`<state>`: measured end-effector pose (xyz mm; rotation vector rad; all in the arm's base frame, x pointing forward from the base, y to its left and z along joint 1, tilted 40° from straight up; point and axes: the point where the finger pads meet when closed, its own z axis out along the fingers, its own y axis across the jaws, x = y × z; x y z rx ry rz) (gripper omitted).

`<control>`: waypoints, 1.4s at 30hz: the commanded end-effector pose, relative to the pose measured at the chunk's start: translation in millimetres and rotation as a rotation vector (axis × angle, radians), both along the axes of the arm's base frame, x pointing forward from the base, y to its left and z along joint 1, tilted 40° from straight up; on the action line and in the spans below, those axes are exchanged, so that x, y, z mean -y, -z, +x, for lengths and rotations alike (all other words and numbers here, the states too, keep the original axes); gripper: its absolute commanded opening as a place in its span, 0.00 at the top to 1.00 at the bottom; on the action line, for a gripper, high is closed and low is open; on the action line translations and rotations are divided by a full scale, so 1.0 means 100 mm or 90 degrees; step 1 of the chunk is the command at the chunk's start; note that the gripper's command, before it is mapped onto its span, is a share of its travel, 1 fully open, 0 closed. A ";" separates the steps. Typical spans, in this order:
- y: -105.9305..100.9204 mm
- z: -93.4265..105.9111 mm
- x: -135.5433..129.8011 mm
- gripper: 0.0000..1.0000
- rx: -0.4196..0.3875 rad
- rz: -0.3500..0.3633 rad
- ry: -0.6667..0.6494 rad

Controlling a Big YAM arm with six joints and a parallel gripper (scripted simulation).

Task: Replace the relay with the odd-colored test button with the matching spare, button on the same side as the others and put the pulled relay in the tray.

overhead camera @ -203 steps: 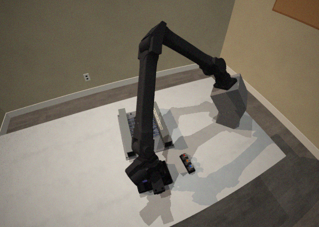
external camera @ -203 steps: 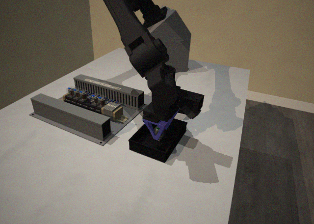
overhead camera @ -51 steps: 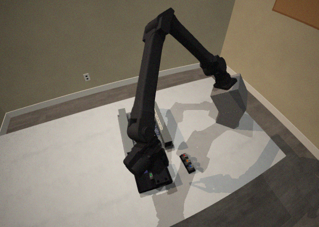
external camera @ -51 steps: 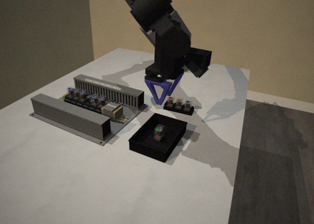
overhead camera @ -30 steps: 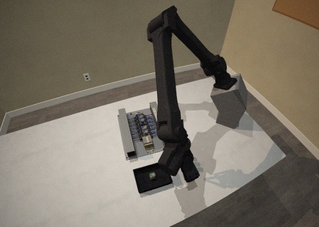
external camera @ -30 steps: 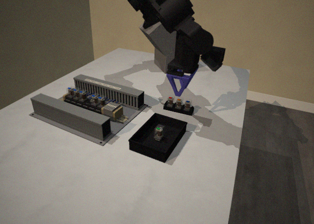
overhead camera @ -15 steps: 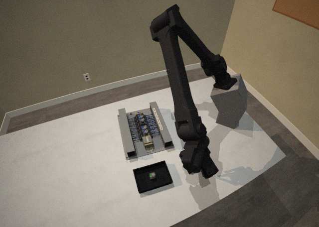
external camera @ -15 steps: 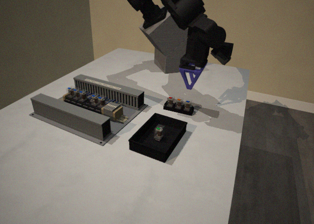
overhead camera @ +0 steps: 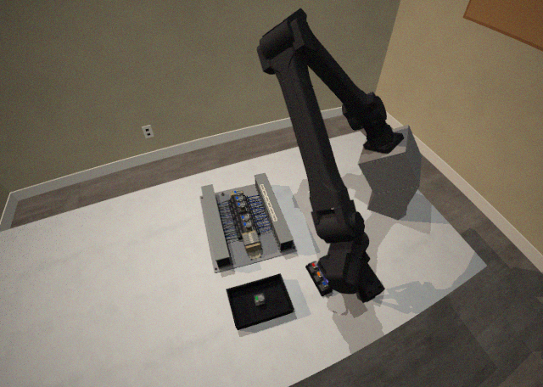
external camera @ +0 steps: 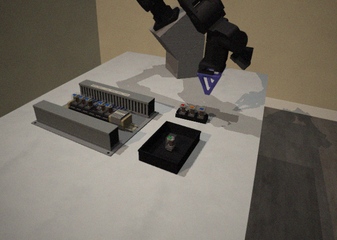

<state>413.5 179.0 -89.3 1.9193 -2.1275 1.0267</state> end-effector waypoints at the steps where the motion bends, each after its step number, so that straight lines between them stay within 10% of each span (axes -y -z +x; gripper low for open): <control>1: -0.11 0.11 -0.10 0.41 0.028 0.023 0.002; 42: -0.17 0.13 -0.18 0.41 0.034 0.028 -0.008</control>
